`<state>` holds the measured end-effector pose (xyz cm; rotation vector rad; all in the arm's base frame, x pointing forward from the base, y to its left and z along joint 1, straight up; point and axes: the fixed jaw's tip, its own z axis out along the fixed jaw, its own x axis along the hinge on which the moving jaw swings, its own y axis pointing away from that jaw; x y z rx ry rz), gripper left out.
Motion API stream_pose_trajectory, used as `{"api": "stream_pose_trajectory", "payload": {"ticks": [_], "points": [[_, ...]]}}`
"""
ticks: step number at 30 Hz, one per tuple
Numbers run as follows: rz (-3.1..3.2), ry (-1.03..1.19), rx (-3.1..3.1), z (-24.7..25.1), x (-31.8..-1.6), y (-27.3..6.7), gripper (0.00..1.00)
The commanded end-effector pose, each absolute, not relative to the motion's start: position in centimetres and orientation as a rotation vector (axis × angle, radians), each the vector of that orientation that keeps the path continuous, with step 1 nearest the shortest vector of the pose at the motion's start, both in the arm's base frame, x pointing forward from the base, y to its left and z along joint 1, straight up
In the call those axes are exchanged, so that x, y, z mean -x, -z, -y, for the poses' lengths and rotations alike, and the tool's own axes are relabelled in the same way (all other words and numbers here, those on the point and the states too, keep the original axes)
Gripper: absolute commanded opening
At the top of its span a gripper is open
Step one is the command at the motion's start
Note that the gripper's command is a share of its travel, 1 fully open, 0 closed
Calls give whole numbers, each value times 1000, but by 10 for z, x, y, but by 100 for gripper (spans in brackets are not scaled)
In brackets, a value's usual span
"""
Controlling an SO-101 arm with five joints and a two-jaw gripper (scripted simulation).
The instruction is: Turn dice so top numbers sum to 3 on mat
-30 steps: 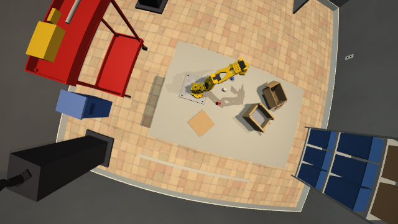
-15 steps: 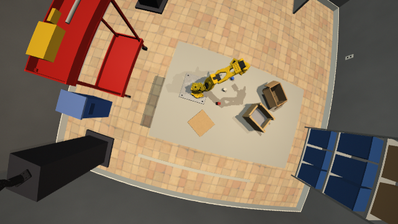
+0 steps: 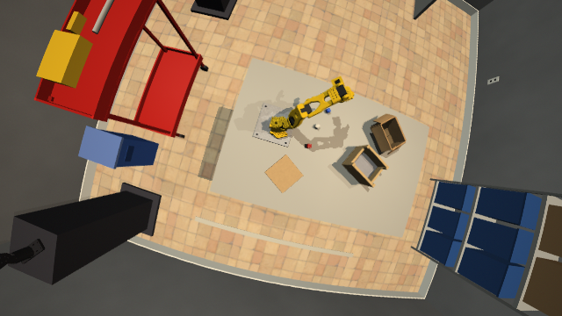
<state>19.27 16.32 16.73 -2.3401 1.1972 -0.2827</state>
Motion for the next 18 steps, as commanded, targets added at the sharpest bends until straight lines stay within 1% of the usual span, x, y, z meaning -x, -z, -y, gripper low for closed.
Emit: {"api": "stream_pose_trajectory", "payload": {"ticks": [1,18], "points": [[-1397,208,2220,-168,-191,-166,28],[-1988,-14,1697,-176,-189,-165,28]]}}
